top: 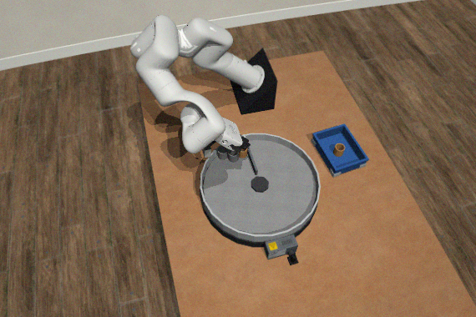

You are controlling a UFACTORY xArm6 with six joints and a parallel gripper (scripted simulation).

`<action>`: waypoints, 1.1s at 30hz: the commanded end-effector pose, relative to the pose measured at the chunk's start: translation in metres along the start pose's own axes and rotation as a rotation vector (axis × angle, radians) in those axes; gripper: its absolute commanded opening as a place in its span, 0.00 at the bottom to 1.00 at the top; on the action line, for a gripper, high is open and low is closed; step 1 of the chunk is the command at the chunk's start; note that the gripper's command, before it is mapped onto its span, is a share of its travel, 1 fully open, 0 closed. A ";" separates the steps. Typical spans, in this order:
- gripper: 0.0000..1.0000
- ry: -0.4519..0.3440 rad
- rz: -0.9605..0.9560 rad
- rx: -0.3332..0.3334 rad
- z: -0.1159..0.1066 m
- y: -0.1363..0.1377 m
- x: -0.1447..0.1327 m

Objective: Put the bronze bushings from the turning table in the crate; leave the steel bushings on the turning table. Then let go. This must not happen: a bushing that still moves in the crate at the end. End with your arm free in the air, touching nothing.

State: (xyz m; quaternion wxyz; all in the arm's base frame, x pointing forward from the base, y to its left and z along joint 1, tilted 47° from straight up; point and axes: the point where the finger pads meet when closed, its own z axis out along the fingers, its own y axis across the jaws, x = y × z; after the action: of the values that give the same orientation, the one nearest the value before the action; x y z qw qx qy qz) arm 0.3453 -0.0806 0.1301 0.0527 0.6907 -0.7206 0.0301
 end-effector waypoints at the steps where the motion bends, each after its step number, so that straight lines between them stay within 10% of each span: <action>1: 0.10 0.000 0.000 0.003 -0.001 -0.001 0.000; 33: 0.10 0.000 0.000 0.003 0.017 -0.001 0.015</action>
State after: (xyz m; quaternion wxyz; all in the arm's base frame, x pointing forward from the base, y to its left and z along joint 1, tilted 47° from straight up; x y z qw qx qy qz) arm 0.3447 -0.0971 0.1149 0.0526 0.6905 -0.7208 0.0301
